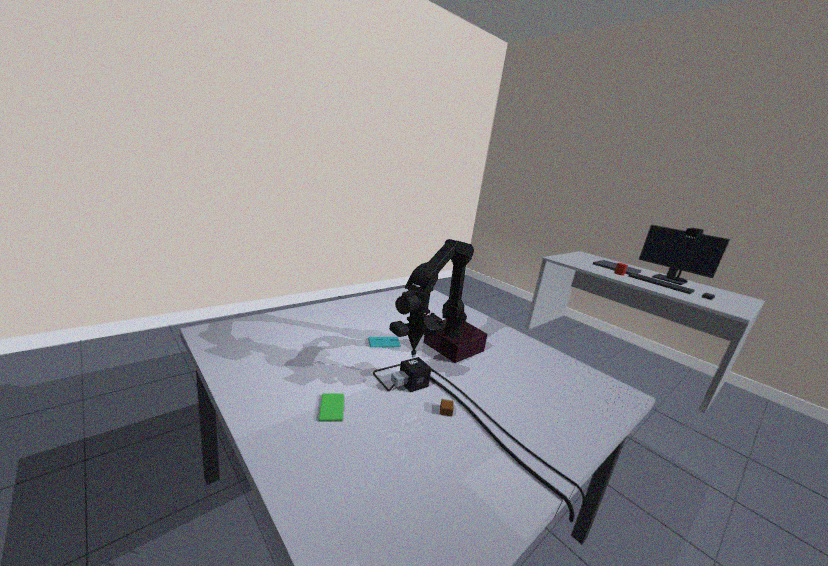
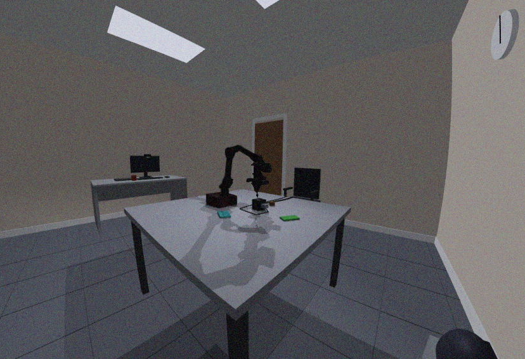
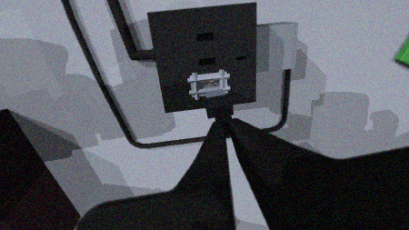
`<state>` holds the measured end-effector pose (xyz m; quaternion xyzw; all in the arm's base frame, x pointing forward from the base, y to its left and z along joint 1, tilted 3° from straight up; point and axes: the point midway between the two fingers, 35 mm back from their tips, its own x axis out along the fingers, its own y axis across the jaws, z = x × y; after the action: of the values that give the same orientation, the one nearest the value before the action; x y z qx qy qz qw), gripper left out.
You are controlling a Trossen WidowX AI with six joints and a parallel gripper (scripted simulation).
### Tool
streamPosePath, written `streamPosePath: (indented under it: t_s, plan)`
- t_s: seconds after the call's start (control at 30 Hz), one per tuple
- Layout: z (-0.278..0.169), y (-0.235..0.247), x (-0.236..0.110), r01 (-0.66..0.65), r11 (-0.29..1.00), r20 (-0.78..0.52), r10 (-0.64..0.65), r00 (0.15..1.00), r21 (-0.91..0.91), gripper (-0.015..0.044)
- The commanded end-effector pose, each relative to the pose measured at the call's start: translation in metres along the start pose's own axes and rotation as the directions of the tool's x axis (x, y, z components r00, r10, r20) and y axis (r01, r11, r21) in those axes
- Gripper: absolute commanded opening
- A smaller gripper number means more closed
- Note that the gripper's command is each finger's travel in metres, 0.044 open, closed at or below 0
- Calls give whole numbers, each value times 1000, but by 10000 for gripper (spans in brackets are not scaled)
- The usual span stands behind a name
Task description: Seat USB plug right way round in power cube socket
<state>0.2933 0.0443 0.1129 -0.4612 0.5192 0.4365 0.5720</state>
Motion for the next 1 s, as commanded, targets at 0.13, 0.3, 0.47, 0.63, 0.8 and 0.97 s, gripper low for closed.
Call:
streamPosePath:
  t_s: [0.13, 0.3, 0.47, 0.63, 0.8, 0.97]
  plan:
    - [0, -1, -5, 5, 1000, 2, -5, 1000, -1, 0]
    - [0, 0, -3, 1, 997, 1, -2, 1000, 80, 0]
    - [0, 0, -2, 1, 976, 0, -1, 1000, 219, 0]
    - [0, 0, -2, 1, 939, 0, -1, 1000, 344, 0]
    - [0, 0, -2, 1, 886, 0, -1, 1000, 464, 0]
    - [0, 0, -2, 1, 818, 0, -1, 1000, 575, 0]
